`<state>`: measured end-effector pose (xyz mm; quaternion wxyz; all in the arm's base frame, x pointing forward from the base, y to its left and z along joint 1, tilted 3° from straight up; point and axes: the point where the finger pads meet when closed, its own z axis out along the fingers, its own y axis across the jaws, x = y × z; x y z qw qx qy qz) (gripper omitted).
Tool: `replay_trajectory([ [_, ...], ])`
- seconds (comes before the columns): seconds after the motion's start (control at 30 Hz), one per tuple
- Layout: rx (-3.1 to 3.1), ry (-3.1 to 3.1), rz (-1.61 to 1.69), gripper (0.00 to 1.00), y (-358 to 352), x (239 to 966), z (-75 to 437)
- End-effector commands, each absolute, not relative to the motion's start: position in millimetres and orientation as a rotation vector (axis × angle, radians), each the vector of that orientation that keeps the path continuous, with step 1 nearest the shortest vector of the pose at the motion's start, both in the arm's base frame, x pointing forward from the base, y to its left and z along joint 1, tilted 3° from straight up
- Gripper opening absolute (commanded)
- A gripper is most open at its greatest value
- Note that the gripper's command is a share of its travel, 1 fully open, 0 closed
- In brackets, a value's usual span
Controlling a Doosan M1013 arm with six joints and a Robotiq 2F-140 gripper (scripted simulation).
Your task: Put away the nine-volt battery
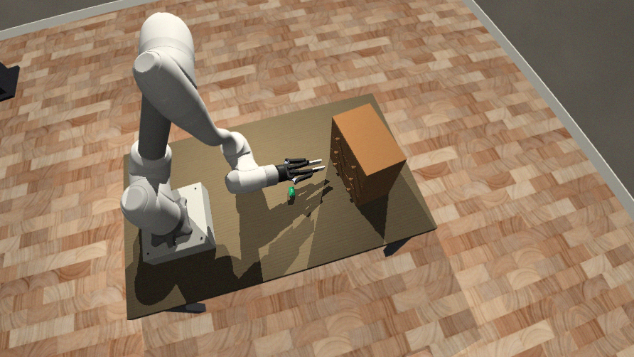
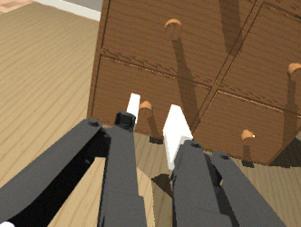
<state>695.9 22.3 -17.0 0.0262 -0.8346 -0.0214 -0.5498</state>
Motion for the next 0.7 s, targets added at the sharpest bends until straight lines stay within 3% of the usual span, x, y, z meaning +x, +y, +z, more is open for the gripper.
replay_trajectory([
  [0.0, -2.578, -0.066, -1.701, 0.20, 24, 710, -39],
  [0.67, -2.578, -0.066, -1.701, 0.20, 26, 729, -71],
])
